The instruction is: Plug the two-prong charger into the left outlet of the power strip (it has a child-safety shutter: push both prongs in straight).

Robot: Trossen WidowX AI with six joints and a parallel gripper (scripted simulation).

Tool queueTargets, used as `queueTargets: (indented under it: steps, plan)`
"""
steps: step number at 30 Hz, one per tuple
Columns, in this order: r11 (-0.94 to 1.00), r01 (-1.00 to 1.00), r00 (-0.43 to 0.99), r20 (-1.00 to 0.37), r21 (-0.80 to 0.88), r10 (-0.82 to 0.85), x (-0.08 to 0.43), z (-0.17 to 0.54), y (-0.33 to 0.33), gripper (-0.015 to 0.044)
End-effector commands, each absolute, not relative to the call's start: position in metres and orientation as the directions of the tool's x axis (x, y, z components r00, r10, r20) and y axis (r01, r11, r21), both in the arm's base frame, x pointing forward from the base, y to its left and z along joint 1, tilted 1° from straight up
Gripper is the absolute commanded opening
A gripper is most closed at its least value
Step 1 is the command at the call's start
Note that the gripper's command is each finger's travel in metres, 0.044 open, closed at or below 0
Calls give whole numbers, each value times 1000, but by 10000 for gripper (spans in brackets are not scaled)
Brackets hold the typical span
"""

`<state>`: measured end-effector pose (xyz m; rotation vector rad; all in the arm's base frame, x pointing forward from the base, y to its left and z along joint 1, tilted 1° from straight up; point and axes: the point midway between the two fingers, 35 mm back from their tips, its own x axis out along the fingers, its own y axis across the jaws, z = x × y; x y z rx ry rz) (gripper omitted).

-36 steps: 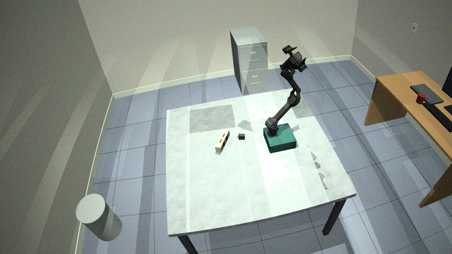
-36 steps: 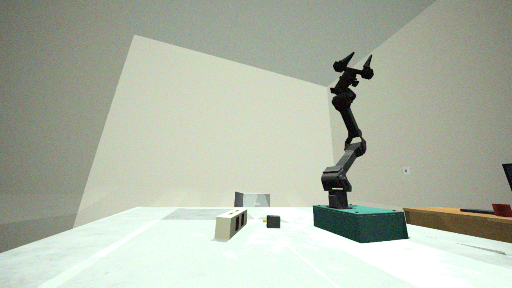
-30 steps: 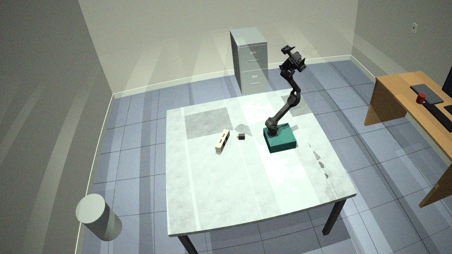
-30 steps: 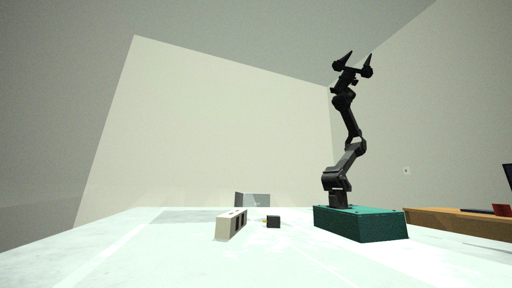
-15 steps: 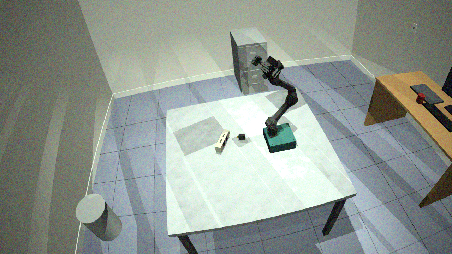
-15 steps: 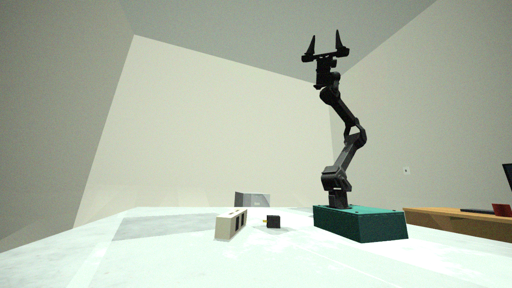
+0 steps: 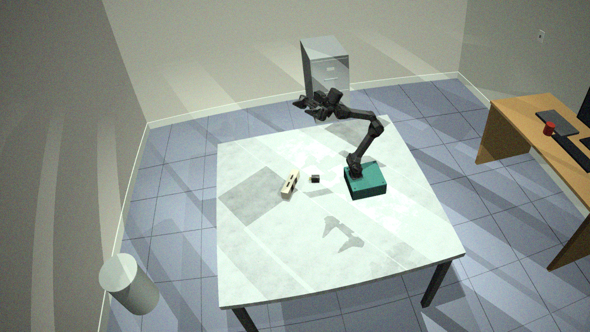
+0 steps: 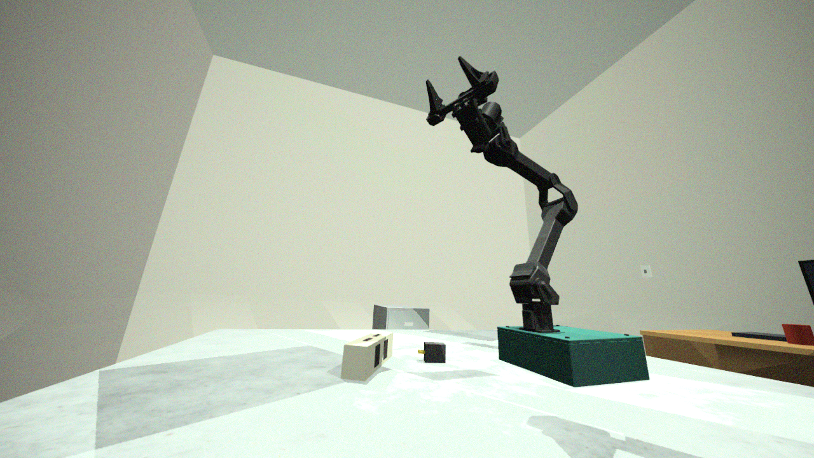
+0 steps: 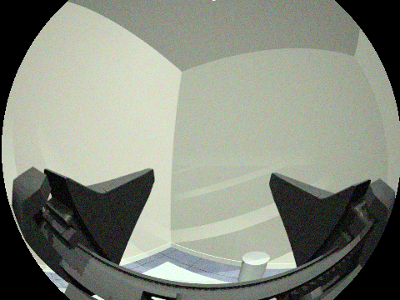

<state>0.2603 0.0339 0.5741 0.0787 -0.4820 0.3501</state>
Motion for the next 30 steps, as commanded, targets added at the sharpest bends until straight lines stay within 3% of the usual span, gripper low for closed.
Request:
queueTargets:
  steps: [1, 9, 16, 23, 30]
  plan:
    - [957, -289, 896, 363, 35, 258, 292, 542, 20, 440]
    - [983, -142, 987, 87, 113, 133, 349, 457, -17, 440]
    - [989, -3, 983, -182, 146, 30, 376, 373, -50, 440]
    - [980, 139, 880, -472, 145, -55, 377, 277, -82, 440]
    - [961, 254, 686, -721, 112, -97, 352, 187, -106, 440]
